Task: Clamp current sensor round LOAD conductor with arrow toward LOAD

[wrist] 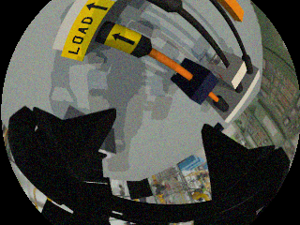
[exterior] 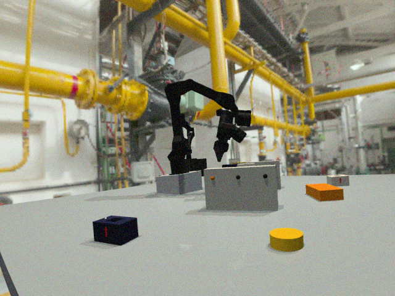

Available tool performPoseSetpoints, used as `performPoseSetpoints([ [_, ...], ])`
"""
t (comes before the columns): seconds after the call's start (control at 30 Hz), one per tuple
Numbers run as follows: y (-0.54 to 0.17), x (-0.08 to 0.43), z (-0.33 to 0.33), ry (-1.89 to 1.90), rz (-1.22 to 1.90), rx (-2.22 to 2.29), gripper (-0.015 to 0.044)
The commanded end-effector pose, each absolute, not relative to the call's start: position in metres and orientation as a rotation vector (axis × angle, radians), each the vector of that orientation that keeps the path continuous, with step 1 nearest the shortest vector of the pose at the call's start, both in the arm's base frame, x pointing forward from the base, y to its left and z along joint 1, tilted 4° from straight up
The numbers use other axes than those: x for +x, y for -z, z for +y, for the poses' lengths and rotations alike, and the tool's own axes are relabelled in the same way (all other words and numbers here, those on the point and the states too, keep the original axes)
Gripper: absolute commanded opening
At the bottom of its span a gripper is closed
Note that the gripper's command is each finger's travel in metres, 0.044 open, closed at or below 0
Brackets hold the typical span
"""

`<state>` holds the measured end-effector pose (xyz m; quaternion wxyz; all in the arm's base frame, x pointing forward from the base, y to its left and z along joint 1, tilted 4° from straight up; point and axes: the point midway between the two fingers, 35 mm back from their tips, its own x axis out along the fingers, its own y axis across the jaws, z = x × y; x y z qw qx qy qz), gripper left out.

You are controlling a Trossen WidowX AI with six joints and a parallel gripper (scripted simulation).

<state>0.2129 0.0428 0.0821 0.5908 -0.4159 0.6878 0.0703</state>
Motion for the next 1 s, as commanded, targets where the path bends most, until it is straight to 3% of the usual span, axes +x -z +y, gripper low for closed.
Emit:
performPoseSetpoints([
  [0.0, -0.081, 0.188, 0.05, 0.393, 1.257, -0.689, 0.044],
  [0.97, -0.088, 0.167, 0.062, 0.684, 0.512, 0.154, 0.044],
])
